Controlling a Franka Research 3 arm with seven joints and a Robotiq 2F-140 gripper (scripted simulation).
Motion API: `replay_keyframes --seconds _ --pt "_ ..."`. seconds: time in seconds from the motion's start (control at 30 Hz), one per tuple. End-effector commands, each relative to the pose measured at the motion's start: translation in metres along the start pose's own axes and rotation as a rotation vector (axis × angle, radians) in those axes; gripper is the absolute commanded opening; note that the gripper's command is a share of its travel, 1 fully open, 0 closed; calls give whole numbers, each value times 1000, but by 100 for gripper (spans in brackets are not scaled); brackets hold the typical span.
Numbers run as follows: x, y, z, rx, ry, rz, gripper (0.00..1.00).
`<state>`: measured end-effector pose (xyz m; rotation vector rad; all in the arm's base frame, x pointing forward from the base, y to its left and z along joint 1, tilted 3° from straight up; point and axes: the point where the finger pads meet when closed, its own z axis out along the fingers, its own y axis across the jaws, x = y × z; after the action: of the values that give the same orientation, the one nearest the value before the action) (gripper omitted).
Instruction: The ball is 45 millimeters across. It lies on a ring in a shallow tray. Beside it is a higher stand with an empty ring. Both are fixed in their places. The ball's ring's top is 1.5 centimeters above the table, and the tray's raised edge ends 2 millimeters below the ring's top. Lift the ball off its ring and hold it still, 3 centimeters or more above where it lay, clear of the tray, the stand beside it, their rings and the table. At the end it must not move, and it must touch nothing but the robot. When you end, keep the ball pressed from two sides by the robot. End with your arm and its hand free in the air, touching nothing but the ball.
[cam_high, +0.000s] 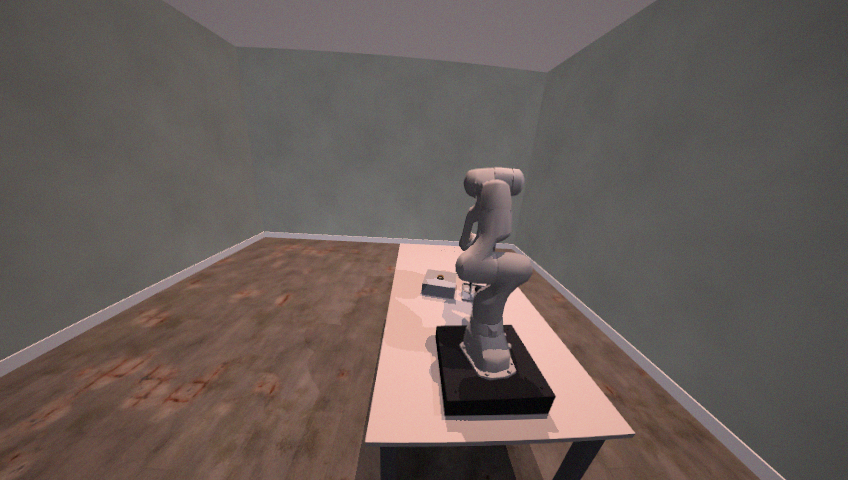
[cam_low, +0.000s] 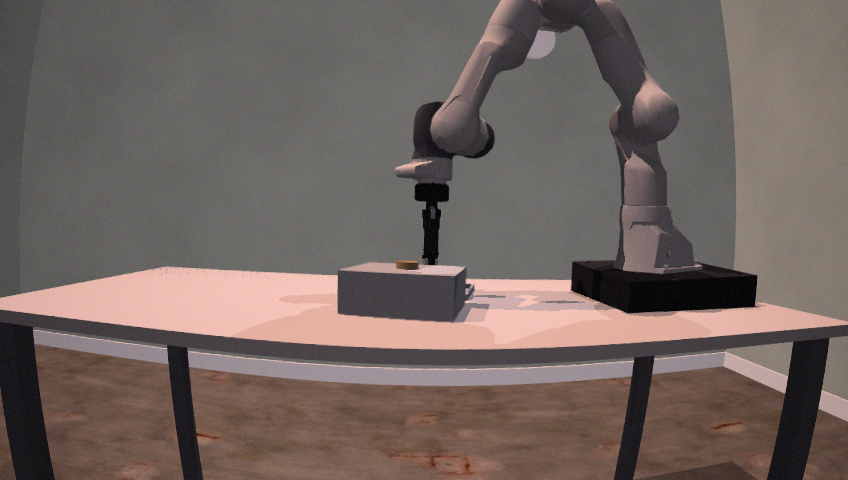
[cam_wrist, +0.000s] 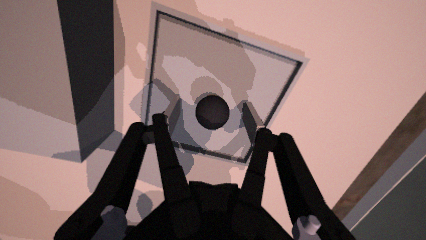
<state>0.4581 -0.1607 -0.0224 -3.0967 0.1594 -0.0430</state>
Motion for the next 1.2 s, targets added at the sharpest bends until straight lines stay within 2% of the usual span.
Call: replay_keyframes --seconds 0.0,0.9,0.97,1.03,1.1,1.17 --pt "2 0 0 0 5 -9 0" --pt "2 0 -1 0 5 -9 0" --pt "2 0 -11 0 5 -10 0" --pt "3 0 -30 0 5 -10 0" --pt "3 0 -30 0 5 -10 0" --pt "2 0 -46 0 5 -10 0"
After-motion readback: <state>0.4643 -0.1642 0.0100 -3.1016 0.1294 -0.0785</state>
